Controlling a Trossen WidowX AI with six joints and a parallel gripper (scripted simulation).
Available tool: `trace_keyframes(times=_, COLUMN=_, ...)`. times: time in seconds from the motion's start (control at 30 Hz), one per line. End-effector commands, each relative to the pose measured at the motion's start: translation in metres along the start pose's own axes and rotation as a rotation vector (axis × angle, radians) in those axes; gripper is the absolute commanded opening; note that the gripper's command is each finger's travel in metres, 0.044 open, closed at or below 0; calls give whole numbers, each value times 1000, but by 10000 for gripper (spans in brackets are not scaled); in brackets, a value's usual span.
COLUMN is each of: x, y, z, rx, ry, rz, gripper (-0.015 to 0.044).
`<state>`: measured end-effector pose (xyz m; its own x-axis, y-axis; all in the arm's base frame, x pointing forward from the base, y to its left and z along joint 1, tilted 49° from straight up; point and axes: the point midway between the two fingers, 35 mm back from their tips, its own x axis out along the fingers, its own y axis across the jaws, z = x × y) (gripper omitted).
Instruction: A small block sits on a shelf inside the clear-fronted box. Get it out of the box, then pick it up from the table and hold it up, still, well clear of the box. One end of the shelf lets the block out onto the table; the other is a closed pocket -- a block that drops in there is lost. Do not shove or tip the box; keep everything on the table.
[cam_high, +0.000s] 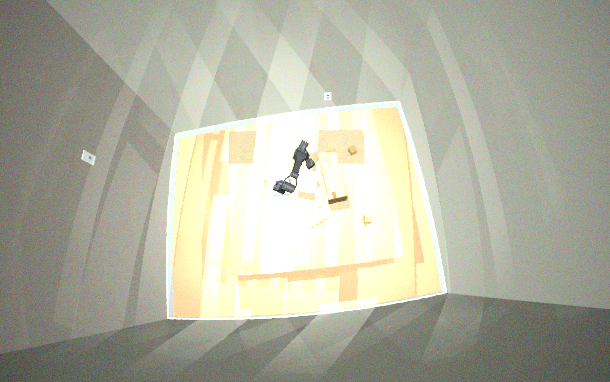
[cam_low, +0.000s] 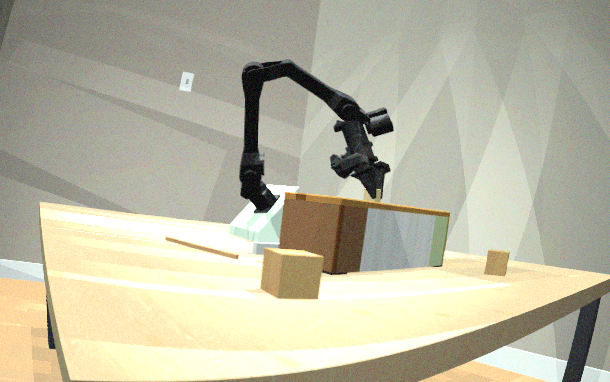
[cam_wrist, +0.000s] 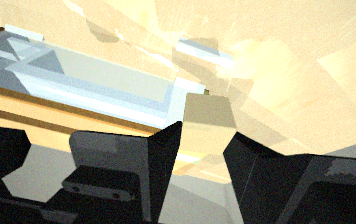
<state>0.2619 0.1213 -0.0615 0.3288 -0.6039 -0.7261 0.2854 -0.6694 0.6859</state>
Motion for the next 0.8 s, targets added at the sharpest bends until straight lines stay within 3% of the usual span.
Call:
trace_keyframes(times=0.0, x=-17, y=2, z=3, rx=-67, ry=14, rz=-32, gripper=0)
trace_keyframes(times=0.17, x=-36, y=6, z=8, rx=-138, ry=32, rz=-64, gripper=0)
trace_keyframes(times=0.77, x=-37, y=6, z=8, rx=-140, ry=32, rz=-65, gripper=0)
